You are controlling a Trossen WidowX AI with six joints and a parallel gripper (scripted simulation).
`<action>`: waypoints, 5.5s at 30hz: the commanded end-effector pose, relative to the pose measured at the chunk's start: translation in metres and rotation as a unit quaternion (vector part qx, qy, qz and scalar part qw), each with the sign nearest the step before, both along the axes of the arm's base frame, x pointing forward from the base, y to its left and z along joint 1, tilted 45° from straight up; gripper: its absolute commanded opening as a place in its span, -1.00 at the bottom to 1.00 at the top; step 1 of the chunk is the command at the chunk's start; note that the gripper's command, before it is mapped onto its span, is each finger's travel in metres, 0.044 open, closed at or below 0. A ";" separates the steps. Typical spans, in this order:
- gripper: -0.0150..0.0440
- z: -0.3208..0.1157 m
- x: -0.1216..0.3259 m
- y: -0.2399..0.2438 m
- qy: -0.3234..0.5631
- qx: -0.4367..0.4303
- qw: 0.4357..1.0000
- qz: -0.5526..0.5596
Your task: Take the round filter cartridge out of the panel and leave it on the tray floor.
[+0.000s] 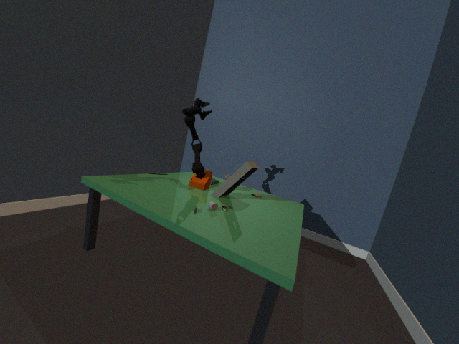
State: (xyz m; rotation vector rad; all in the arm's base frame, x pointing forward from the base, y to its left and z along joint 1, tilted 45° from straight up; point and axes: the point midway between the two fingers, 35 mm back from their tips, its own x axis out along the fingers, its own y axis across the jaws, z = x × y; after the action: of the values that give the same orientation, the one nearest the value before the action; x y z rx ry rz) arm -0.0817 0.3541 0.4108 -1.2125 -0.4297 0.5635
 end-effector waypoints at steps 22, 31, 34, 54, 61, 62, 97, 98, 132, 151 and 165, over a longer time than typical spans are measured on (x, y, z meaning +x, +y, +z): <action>-0.13 0.190 0.072 -0.232 0.081 0.522 0.813 0.246; -0.13 0.181 0.167 -0.287 0.171 0.656 0.701 0.221; -0.13 0.171 0.201 -0.296 0.196 0.687 0.671 0.199; -0.13 -0.070 0.402 -0.247 0.359 0.694 0.582 -0.225; -0.13 -0.175 0.394 -0.220 0.356 0.548 0.645 -0.395; -0.13 -0.191 0.389 -0.216 0.349 0.513 0.662 -0.421; -0.13 -0.277 0.358 -0.212 0.223 0.211 0.795 -0.523; -0.13 -0.278 0.359 -0.213 0.223 0.211 0.795 -0.523; -0.13 -0.289 0.383 -0.227 0.217 0.212 0.798 -0.521; -0.13 -0.287 0.384 -0.226 0.217 0.212 0.798 -0.521; -0.13 -0.286 0.386 -0.226 0.217 0.212 0.798 -0.521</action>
State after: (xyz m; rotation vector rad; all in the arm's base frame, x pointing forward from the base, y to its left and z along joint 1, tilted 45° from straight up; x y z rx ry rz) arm 0.3032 0.1280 0.1253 -0.6774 0.5011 -0.2339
